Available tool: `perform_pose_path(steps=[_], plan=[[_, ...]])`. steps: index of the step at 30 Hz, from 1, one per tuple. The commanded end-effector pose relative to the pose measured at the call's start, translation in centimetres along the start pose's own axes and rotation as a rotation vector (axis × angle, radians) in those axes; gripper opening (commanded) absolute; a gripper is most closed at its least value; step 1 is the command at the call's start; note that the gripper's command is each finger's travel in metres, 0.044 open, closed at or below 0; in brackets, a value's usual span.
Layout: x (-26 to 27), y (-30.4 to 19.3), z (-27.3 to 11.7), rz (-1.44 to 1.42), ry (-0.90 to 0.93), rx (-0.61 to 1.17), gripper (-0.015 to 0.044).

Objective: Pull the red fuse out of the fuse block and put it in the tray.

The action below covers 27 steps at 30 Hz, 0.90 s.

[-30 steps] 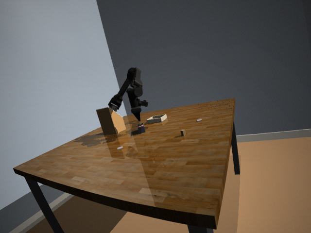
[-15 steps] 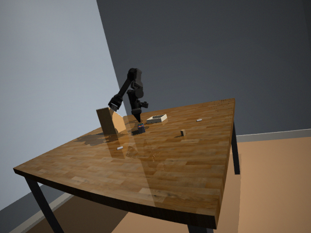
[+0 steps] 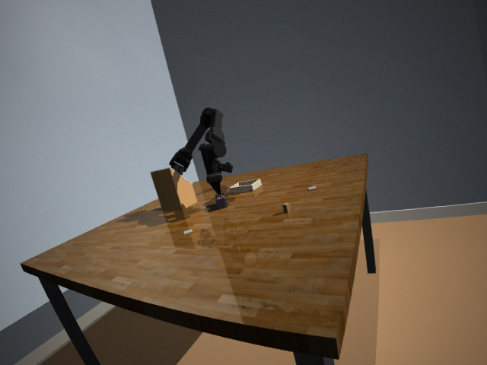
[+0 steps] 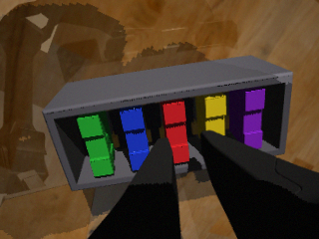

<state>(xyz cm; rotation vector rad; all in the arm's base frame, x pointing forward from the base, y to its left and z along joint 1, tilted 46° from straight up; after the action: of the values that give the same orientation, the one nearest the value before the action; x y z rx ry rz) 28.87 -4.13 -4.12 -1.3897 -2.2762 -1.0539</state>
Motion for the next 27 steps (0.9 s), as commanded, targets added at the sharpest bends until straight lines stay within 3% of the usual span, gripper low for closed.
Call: perform_pose_path(steps=[1, 27], plan=[[0.1, 0.0, 0.4, 0.004, 0.004, -0.005, 0.0062], [0.2, -0.1, 1.4, 0.004, 0.005, -0.006, 0.0062]])
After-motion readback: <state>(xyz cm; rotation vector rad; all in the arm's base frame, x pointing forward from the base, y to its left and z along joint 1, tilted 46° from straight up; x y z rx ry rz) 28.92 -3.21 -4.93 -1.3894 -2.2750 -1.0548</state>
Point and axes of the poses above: the point midway between the two fingers, 35 mm back from their tips, its own z axis out along the fingers, its own x axis across the jaws, y = z × x, the point moved 3 cm from there along -z, back along the fingers, and after that the axes turned 3 degrees about z, right-handed, at the moved point
